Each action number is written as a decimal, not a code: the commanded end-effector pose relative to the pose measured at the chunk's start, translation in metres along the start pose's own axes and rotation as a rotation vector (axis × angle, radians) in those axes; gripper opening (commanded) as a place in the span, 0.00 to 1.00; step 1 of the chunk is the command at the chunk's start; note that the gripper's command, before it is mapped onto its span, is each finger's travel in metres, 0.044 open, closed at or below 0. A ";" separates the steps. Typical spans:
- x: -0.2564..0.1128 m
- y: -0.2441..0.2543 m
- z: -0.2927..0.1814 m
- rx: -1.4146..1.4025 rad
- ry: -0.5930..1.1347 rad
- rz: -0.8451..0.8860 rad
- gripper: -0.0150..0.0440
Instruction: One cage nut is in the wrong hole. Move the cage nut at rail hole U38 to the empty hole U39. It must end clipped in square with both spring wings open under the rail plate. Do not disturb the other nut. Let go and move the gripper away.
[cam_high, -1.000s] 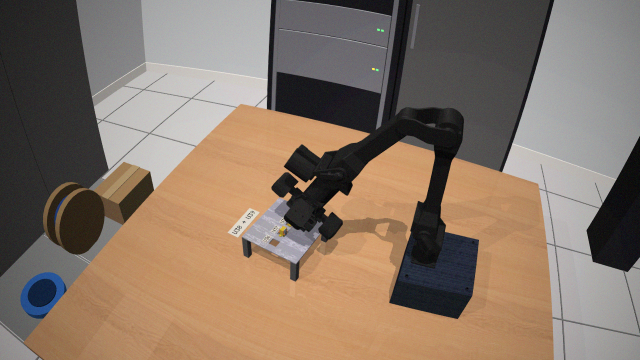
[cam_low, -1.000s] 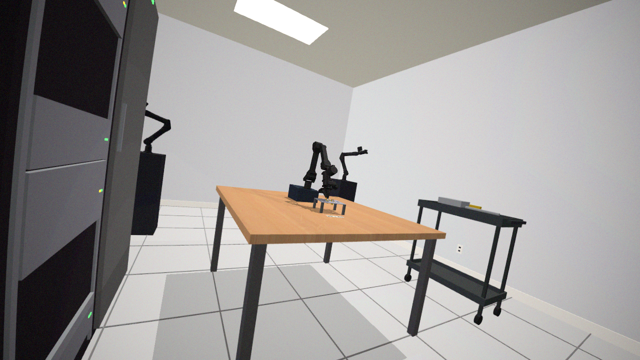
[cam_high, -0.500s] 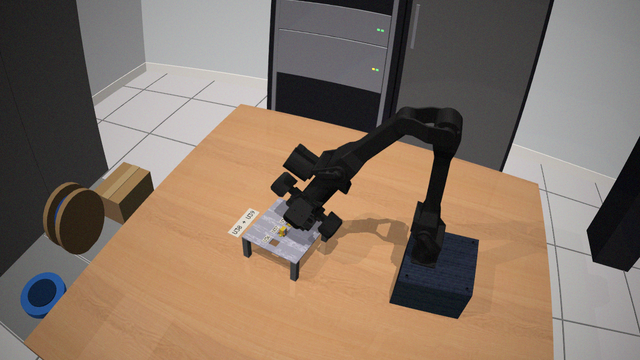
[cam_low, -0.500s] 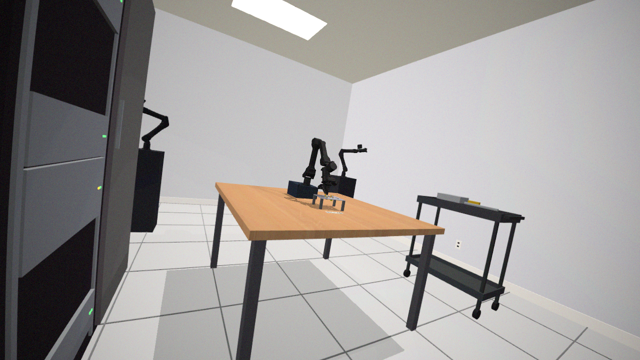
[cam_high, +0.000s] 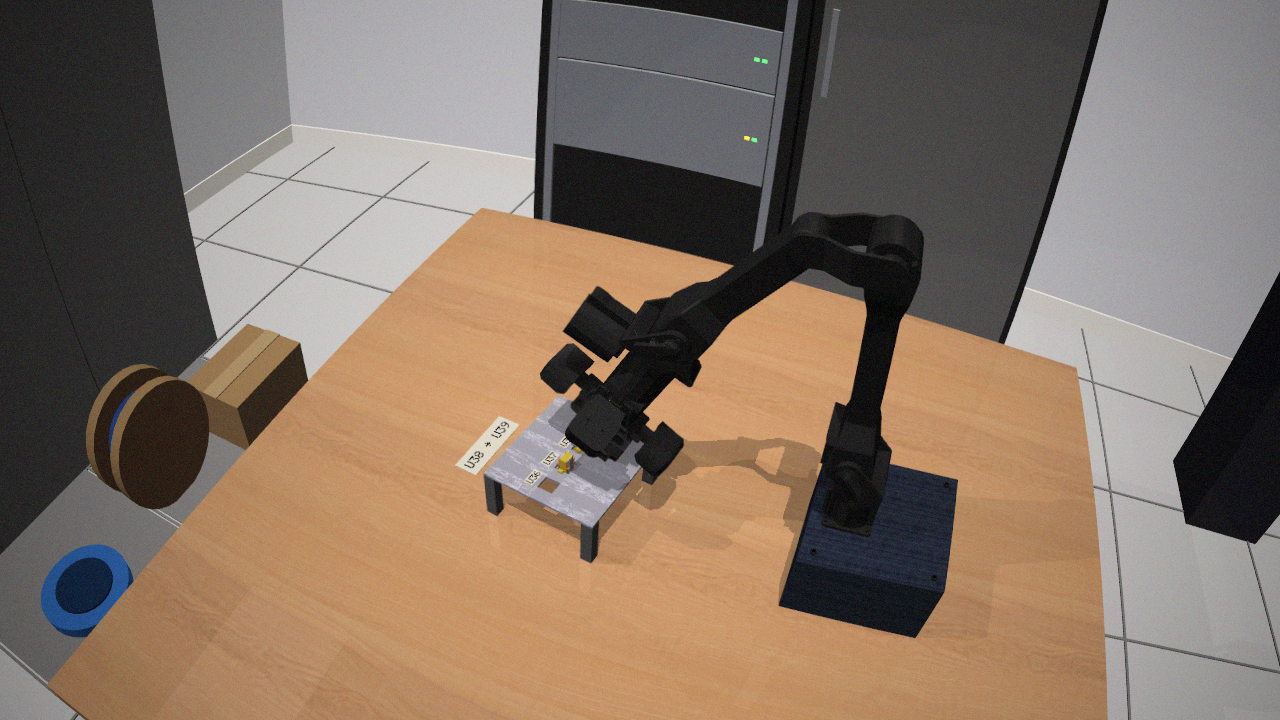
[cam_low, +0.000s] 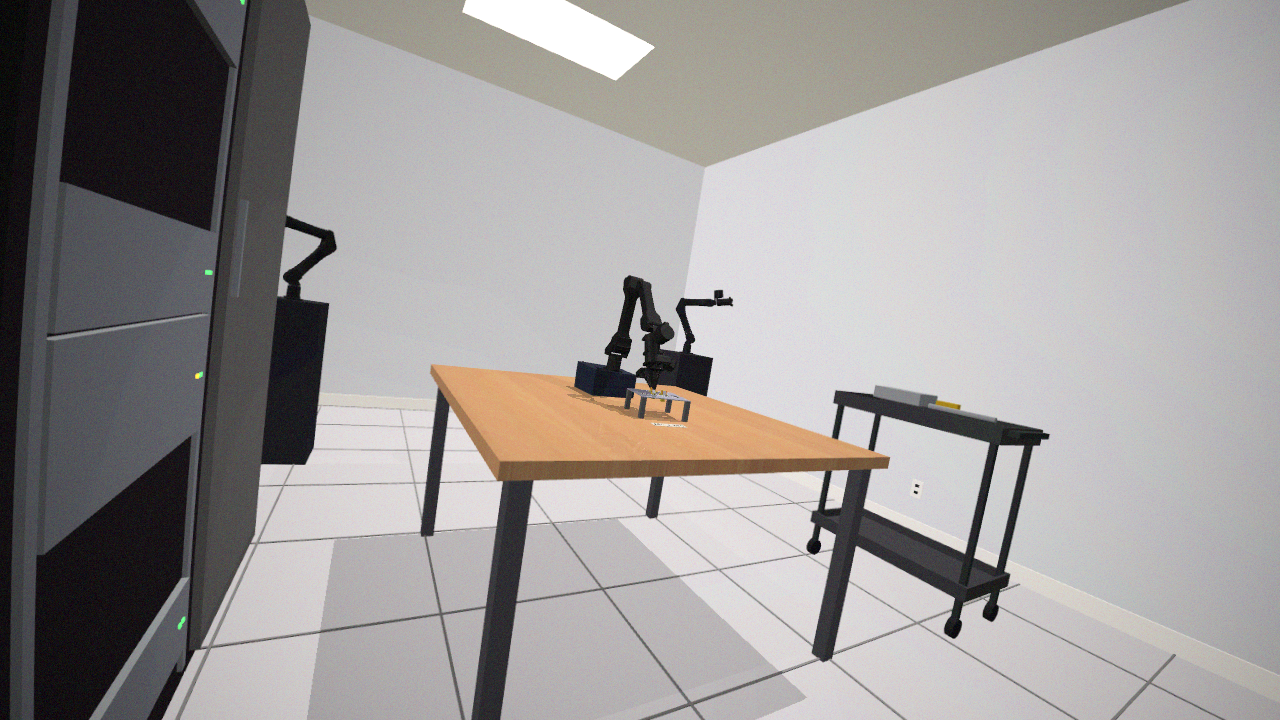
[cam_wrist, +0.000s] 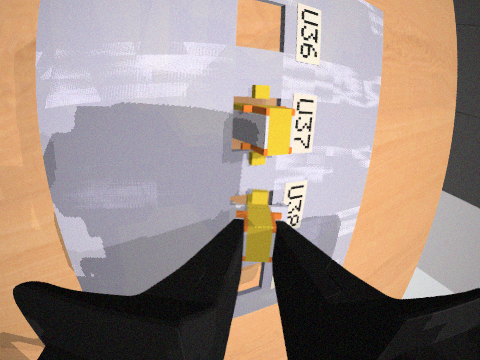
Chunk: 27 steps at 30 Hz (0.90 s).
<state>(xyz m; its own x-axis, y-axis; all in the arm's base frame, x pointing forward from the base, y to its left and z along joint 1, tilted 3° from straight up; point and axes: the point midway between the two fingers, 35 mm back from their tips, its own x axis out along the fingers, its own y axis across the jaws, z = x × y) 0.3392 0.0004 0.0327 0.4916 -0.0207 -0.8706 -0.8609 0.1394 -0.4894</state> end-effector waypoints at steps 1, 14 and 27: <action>0.001 0.000 0.000 0.001 -0.003 0.012 0.31; 0.002 -0.002 0.001 0.001 -0.002 0.025 0.31; 0.002 -0.002 0.001 0.001 -0.002 0.025 0.31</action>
<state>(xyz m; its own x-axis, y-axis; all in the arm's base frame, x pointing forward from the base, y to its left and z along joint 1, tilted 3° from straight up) 0.3418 0.0004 0.0327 0.4726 -0.0177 -0.8811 -0.8713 0.1410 -0.4701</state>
